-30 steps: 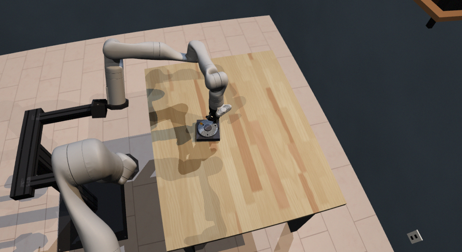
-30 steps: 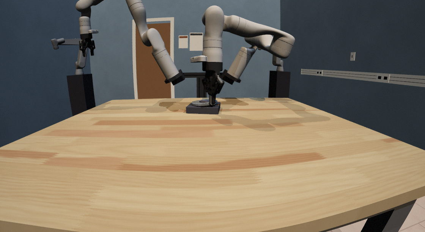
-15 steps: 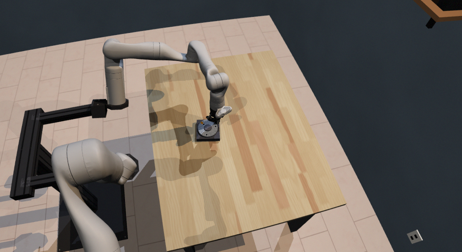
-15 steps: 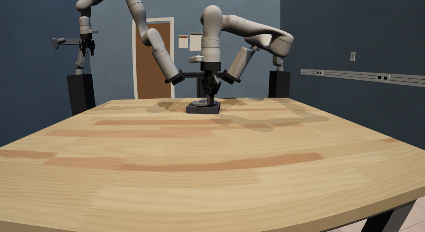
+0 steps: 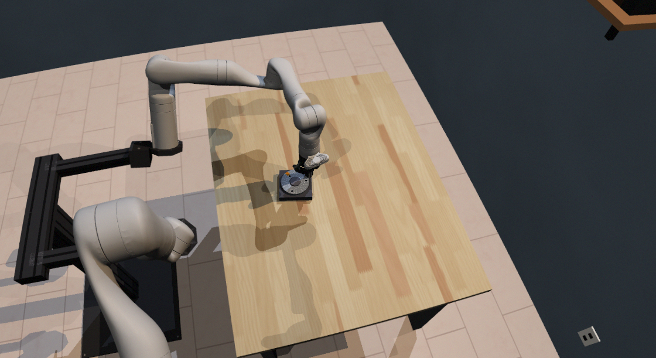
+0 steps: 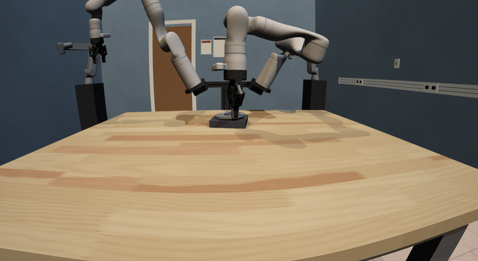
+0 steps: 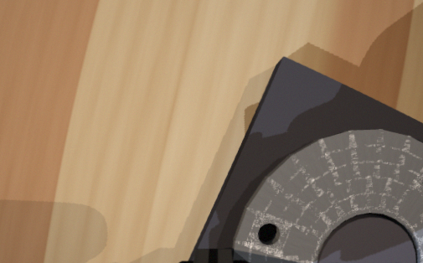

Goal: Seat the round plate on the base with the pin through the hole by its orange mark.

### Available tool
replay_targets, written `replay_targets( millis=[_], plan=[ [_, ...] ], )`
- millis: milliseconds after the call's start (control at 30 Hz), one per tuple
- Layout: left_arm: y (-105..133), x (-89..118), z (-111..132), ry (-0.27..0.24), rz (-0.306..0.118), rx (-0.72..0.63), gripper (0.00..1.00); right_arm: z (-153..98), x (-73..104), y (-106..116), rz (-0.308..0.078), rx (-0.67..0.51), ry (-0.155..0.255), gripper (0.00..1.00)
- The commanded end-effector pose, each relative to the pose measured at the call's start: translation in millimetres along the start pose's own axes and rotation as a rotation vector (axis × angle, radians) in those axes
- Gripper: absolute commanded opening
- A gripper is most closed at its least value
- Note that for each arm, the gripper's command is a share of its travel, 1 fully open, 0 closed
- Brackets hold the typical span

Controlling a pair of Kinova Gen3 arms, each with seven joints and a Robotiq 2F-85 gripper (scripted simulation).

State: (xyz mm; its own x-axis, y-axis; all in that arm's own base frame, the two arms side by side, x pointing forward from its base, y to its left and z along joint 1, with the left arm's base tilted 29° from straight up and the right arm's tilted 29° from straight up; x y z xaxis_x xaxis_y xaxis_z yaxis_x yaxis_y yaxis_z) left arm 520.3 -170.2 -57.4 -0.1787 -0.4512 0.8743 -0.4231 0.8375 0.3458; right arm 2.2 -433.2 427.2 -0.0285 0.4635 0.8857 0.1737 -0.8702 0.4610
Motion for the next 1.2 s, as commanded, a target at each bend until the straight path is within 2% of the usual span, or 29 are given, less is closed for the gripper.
replay_targets(
  millis=[0, 1167],
  plan=[
    [-1.7, 1.1, 1.2, 0.001, 0.002, -0.031, 0.099, -0.2, 0.5, 0.2, -0.001, 0.000, 0.000, 1.000],
    [-16.4, 0.1, 5.8, 0.001, 0.002, -0.306, 0.099, -0.2, 0.5, 0.2, -0.001, 0.000, 0.000, 1.000]
  ],
)
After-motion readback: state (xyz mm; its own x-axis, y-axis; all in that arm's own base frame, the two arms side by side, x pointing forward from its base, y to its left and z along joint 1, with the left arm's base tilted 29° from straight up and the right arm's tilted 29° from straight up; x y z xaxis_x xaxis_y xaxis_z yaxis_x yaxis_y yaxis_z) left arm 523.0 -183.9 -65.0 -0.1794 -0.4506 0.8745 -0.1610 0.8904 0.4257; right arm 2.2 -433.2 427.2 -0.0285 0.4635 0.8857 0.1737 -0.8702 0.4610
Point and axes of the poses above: on each arm, the point where the finger pads meet when closed, its own x axis back along the fingers, its own z axis across the jaws, y = z × x, the point moved 1 cm from there along x, back along the fingers, and after that the axes turned 10 degrees about x, right-handed, at the moved point
